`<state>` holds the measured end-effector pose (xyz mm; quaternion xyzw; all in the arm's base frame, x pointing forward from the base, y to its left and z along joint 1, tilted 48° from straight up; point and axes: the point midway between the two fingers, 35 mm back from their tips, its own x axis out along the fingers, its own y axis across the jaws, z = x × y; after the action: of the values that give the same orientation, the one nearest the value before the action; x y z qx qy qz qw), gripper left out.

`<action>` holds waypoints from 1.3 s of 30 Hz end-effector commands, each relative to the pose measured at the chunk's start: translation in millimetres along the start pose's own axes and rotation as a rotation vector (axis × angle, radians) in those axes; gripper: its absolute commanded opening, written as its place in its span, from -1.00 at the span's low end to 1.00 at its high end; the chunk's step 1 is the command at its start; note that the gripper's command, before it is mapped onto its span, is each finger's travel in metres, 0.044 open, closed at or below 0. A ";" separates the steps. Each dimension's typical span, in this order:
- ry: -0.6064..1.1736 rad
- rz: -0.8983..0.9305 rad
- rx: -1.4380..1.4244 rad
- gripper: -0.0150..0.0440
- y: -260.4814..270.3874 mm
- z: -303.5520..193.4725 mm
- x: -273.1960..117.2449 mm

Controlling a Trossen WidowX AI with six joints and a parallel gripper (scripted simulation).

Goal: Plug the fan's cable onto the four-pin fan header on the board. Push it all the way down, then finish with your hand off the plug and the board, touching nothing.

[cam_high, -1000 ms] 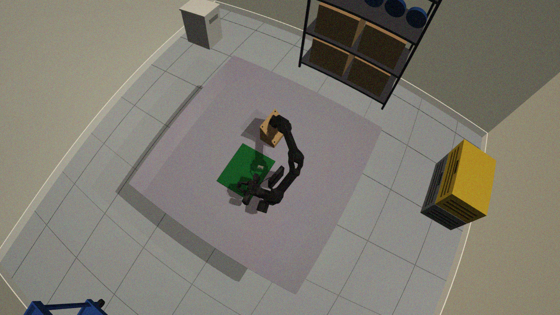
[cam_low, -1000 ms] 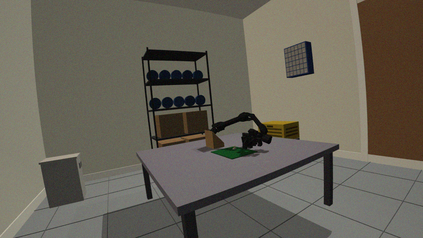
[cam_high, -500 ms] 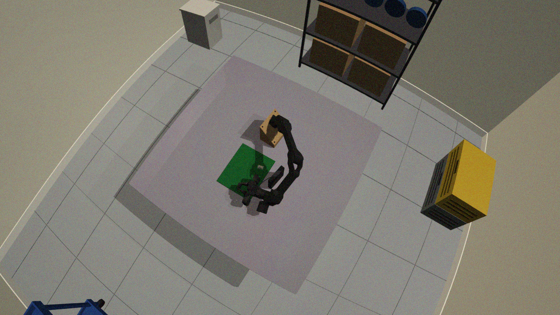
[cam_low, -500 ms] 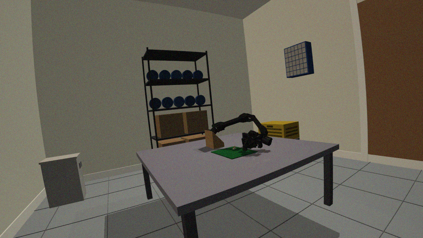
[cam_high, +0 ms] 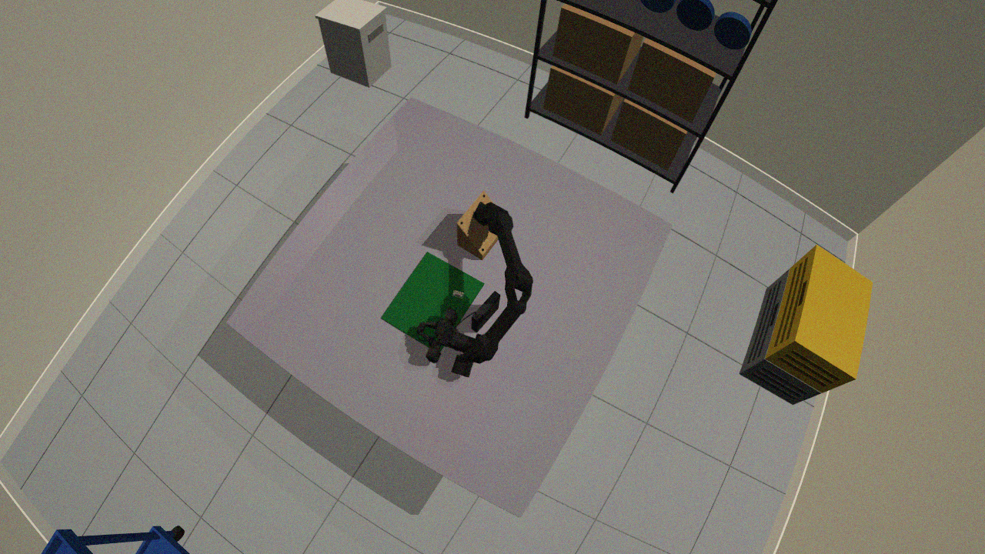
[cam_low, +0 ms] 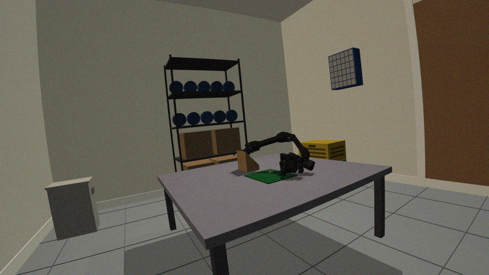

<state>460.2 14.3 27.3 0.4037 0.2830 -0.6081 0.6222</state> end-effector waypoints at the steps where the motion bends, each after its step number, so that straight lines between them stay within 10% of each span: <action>1: 0.002 0.002 0.007 -0.49 0.9 -3.0 0.4; 39: 0.000 0.000 0.000 -0.49 0.2 -6.8 1.4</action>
<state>461.4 20.0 22.3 0.4038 0.2831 -0.6078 0.6224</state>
